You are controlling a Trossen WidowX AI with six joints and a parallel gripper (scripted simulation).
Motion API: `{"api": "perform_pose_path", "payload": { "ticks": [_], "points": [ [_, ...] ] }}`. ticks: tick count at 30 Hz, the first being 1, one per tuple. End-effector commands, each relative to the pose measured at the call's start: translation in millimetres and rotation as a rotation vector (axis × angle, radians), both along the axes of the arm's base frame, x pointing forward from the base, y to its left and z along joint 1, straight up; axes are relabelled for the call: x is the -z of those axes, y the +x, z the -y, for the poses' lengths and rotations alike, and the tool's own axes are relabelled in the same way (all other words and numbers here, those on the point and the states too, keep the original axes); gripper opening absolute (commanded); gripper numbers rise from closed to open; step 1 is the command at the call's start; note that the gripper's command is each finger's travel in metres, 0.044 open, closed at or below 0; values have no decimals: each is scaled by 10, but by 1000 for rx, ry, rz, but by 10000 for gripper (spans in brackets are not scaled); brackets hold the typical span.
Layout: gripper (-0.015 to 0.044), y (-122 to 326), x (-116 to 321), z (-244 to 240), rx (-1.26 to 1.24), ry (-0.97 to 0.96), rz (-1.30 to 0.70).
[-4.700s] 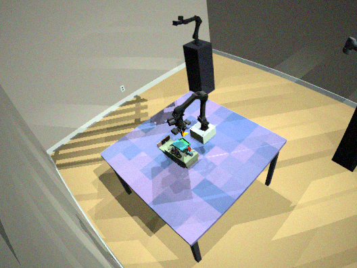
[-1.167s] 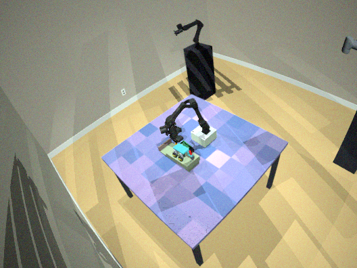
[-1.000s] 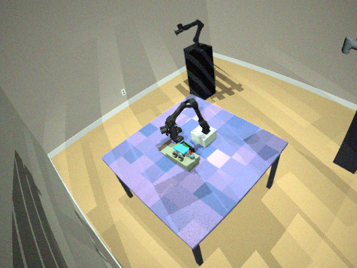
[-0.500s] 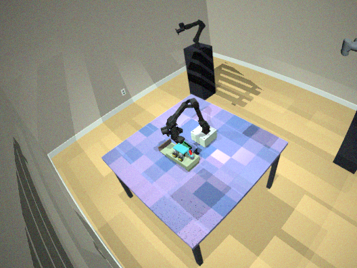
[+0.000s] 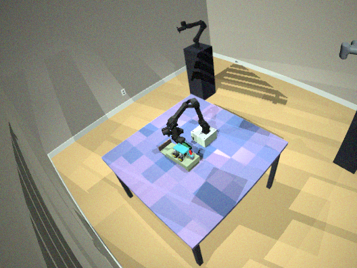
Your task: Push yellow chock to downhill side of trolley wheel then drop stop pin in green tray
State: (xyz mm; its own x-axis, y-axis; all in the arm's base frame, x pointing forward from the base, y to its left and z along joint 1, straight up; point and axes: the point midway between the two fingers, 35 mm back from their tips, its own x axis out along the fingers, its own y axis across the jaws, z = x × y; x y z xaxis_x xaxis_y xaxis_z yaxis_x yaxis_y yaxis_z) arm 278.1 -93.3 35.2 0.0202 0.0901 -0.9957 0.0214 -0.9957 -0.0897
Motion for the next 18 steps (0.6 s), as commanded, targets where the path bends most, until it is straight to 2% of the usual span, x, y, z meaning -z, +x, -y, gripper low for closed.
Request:
{"api": "perform_pose_path", "payload": {
  "ticks": [1, 5, 12, 18],
  "points": [
    [0, 1, 0, 3, 0, 0, 0],
    [0, 1, 0, 3, 0, 0, 0],
    [184, 1, 0, 3, 0, 0, 0],
    [190, 0, -117, 18, 0, 5, 0]
  ]
}}
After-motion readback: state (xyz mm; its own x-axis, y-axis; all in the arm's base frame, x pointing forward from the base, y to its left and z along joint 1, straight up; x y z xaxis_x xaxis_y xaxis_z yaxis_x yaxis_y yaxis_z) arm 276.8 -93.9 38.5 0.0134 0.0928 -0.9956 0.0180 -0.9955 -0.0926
